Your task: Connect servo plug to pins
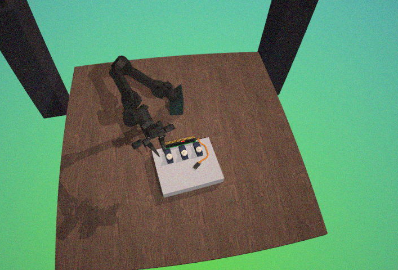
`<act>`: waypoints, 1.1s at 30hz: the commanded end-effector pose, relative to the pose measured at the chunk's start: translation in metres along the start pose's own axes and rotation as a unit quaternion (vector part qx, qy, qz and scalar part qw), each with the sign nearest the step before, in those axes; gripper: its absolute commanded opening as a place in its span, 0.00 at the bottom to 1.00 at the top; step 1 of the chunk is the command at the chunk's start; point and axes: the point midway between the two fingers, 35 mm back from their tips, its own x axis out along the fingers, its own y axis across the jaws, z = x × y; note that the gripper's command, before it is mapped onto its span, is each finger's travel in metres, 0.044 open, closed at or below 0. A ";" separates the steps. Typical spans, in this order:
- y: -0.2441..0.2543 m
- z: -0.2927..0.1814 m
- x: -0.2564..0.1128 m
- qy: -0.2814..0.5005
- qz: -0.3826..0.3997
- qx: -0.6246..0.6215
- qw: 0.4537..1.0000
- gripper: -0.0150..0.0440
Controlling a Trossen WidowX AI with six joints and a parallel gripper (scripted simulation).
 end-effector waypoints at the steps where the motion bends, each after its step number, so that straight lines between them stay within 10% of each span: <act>1: 0.008 -0.001 0.012 0.032 0.015 -0.053 0.998 0.45; 33: 0.088 -0.046 0.091 0.233 0.192 -0.448 0.842 0.45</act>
